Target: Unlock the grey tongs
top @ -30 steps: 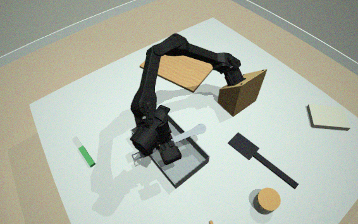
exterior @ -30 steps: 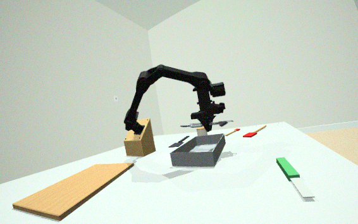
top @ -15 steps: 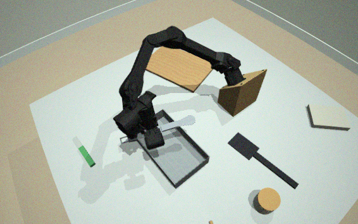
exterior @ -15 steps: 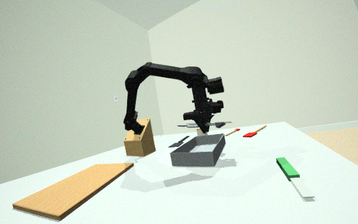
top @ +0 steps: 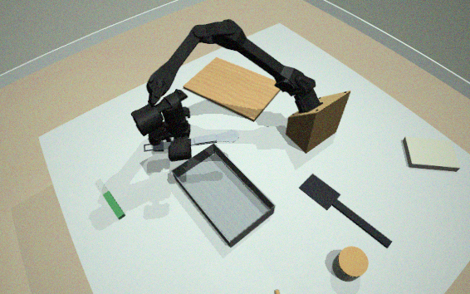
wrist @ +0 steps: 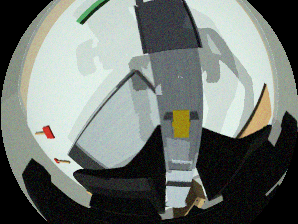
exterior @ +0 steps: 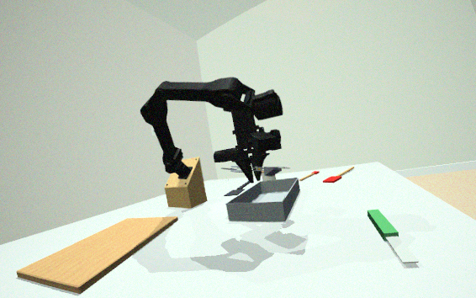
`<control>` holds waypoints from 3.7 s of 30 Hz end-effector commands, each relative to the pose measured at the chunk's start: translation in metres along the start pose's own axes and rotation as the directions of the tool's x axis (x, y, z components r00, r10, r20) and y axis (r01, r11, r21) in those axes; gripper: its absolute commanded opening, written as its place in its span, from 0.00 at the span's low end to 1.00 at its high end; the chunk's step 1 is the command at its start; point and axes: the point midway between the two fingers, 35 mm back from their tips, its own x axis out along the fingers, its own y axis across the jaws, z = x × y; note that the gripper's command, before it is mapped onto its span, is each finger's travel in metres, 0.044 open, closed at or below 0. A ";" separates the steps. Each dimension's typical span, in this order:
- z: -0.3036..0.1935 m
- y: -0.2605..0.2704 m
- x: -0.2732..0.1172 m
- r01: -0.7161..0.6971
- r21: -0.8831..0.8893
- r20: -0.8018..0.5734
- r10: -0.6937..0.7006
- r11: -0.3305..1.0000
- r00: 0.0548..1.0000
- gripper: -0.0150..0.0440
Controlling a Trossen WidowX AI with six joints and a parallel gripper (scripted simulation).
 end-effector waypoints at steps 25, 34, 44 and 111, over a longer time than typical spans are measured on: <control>0.004 -0.160 -0.014 0.022 0.252 0.006 -0.024 0.968 1.000 0.00; -0.008 -0.211 -0.004 -0.004 0.344 -0.026 0.014 0.939 1.000 0.00; -0.027 -0.267 0.001 -0.022 0.440 -0.029 0.039 0.898 0.999 0.00; -0.138 -0.435 -0.045 -0.034 0.706 0.313 -0.268 0.707 0.911 0.00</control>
